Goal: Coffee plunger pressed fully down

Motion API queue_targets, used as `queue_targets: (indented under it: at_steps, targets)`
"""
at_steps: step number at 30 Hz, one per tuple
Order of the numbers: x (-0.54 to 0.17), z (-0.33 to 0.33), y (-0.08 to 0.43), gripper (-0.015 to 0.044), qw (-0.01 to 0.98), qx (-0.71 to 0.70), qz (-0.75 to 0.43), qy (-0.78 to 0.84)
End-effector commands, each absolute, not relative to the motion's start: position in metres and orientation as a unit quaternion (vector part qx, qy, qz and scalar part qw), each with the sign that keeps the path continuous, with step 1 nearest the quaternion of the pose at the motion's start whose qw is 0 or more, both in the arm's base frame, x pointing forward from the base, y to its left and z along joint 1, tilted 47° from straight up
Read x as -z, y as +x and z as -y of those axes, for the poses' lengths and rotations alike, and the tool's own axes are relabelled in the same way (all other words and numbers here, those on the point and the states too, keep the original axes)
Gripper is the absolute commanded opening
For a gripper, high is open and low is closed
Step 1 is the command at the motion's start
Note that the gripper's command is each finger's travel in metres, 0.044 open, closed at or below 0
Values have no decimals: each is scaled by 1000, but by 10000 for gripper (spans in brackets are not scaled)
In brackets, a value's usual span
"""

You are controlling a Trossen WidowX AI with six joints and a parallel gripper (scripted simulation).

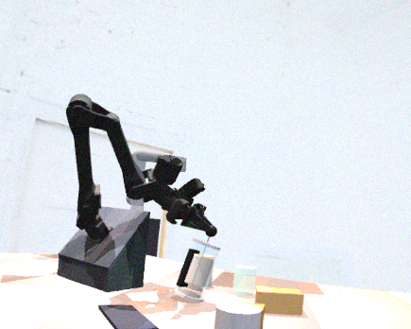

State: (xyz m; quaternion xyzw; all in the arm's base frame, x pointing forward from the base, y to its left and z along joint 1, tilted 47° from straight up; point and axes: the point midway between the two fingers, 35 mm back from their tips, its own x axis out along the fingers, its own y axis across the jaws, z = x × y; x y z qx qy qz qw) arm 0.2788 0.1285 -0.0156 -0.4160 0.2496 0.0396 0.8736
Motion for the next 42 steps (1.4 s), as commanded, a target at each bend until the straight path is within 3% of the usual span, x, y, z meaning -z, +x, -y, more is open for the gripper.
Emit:
queue_targets:
  at_steps: [1, 12, 24, 34, 42]
  targets:
    - [18, -126, 279, 126, 870, -37, -254, -420]
    - [16, -129, 279, 126, 873, -39, -250, -416]
    - [16, -129, 279, 440, 873, -39, -250, -416]
    - [4, -144, 274, 440, 872, -46, -247, -419]
    - [-49, -165, 238, 440, 870, -39, -257, -419]
